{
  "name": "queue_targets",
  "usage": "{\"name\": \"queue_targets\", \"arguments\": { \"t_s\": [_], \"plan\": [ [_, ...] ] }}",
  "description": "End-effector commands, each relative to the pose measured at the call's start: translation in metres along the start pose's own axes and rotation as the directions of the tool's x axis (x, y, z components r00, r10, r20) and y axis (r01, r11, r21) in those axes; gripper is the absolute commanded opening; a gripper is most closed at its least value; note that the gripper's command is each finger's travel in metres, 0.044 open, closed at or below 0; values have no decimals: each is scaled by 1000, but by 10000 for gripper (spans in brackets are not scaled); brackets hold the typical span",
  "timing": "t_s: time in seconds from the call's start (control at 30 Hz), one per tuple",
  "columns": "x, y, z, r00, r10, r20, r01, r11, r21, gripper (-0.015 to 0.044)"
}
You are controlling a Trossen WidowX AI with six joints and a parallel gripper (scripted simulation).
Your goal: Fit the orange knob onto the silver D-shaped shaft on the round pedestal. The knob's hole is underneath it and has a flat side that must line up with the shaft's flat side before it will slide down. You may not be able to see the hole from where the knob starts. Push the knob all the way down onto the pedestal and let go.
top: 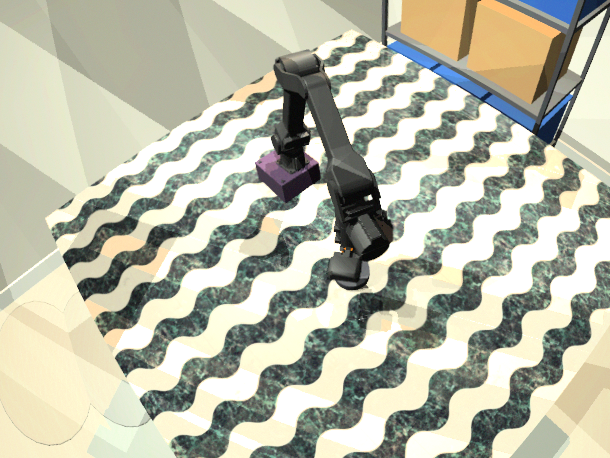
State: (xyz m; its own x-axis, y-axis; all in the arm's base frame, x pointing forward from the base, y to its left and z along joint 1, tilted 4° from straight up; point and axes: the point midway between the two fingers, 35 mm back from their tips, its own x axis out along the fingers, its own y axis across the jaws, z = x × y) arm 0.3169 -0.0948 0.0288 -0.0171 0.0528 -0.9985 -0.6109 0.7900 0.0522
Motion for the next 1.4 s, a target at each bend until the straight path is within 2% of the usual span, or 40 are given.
{"name": "queue_targets", "arguments": {
  "t_s": [0.0,0.13,1.37],
  "plan": [
    [-4,2,-1,1000,-5,2,5,997,76,0],
    [-6,4,-1,1000,-5,2,4,980,197,0],
    [0,-6,3,1000,-6,3,5,980,197,0]
  ]
}}
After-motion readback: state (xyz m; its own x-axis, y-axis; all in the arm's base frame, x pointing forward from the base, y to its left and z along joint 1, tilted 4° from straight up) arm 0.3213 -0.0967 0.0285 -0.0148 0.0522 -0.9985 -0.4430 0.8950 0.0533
